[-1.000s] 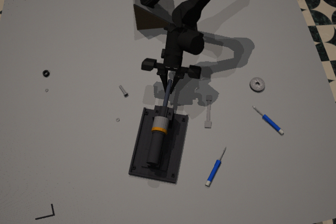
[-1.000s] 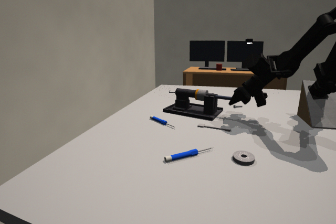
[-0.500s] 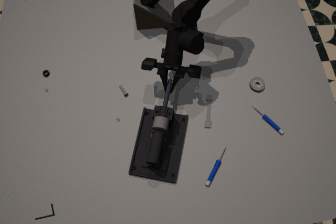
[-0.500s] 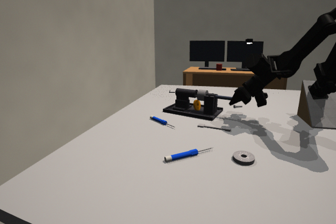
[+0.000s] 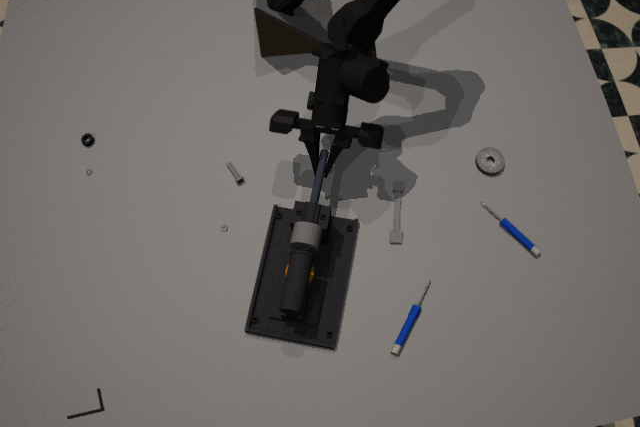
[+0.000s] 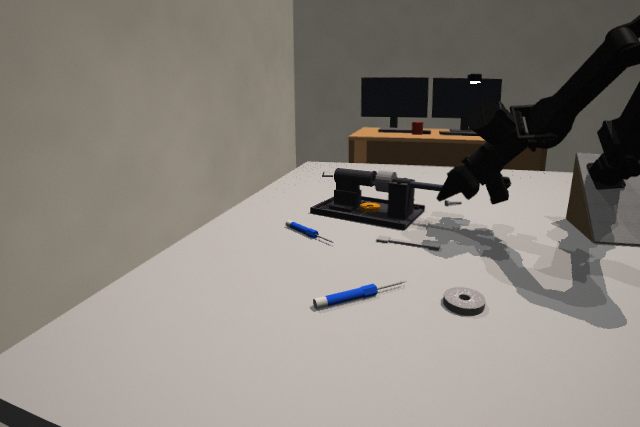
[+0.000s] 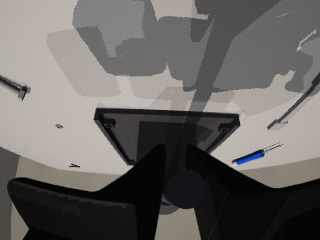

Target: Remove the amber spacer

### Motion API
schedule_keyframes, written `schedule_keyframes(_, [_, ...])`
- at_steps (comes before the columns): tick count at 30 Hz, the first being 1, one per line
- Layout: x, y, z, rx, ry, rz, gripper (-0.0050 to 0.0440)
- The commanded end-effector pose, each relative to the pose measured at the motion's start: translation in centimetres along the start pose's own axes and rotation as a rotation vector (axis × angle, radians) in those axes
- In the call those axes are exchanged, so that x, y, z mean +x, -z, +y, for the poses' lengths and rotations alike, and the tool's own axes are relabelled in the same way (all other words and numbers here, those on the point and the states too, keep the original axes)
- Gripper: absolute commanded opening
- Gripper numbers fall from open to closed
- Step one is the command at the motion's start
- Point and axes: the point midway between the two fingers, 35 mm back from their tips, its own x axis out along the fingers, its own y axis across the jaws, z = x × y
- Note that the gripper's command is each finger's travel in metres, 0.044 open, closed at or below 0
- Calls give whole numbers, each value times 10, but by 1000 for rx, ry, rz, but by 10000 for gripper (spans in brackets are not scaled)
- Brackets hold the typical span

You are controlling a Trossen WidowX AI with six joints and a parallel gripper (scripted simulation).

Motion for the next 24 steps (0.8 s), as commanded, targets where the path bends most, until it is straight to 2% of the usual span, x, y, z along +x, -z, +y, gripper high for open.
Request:
schedule_keyframes(1, [0,0,0,0,0,0,0])
schedule_keyframes(24, [1,2,0,3,1,0,0])
